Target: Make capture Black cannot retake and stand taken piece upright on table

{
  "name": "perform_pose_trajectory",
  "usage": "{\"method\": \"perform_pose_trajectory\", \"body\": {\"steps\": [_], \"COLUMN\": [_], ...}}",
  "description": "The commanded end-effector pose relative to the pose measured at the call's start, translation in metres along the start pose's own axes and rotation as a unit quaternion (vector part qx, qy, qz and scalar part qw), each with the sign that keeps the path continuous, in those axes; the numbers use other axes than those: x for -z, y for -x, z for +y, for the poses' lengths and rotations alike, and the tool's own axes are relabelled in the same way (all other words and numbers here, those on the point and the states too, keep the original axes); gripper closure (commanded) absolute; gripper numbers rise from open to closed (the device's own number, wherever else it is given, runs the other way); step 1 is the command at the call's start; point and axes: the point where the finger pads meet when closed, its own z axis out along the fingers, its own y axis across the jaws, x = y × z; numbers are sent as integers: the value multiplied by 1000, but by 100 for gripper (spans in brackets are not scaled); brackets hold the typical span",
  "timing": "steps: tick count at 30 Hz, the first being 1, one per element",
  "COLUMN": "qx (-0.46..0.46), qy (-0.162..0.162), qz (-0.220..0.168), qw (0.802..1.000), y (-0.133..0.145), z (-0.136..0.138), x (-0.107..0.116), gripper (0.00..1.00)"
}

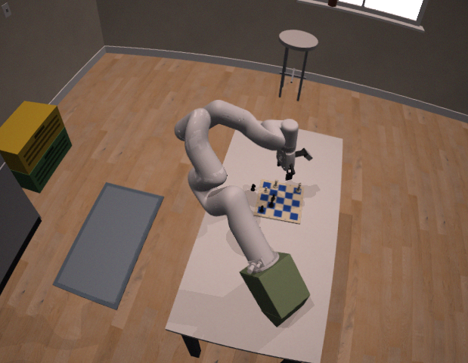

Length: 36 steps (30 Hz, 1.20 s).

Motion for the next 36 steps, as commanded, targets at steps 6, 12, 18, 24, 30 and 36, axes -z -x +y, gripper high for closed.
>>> {"method": "perform_pose_trajectory", "body": {"steps": [6,12,18,24,30,36], "qx": [153,180,180,180,180,180], "qy": [-24,-27,-27,-27,-27,-27], "qz": [-21,-20,-20,-20,-20,-20], "qw": [988,983,983,983,983,983], "y": [-65,-76,-76,-76,-76,-76], "z": [33,41,41,41,41,41], "x": [4,5,5,5,5,5], "gripper": [0,0,58,58,58,58]}}
